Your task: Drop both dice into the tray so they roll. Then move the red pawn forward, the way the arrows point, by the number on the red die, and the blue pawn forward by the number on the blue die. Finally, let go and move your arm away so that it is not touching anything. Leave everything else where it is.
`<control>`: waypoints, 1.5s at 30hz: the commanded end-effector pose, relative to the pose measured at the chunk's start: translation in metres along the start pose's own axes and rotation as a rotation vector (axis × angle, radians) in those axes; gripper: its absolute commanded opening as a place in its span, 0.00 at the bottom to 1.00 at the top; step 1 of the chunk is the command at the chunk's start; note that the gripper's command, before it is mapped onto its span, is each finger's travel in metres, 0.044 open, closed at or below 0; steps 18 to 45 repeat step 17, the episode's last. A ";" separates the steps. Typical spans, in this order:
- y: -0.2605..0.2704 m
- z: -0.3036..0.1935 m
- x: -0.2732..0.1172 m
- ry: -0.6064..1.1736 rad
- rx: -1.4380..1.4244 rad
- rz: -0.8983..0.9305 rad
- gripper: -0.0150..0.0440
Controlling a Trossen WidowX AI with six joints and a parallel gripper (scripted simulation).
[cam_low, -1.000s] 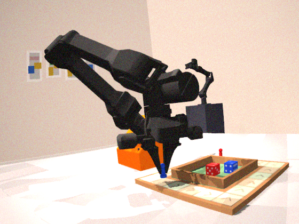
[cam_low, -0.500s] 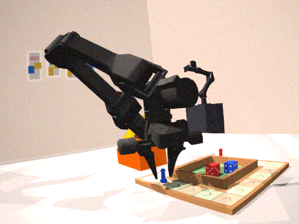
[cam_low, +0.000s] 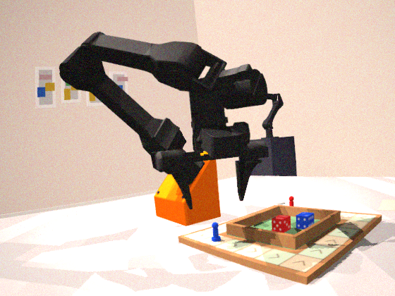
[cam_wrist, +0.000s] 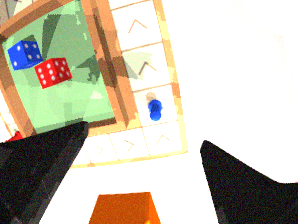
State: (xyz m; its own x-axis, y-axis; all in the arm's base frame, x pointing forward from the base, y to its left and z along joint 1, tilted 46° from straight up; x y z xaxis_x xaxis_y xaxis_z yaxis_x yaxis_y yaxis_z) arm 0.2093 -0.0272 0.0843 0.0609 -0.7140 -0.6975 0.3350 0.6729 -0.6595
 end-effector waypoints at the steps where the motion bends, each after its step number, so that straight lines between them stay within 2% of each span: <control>1: 0.025 -0.010 -0.020 -0.001 -0.099 0.035 1.00; 11: 0.083 -0.075 -0.079 0.000 -0.428 0.004 1.00; 45: 0.079 -0.065 -0.072 -0.003 -0.398 0.019 1.00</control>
Point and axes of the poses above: the point midway between the two fingers, 35 mm back from their tips, its own x axis out along the fingers, its own y axis across the jaws, z = x × y, the point moved 3 cm from there along -x, back along the fingers, and after that the axes turned 1 degree about x, right-handed, at the moved point
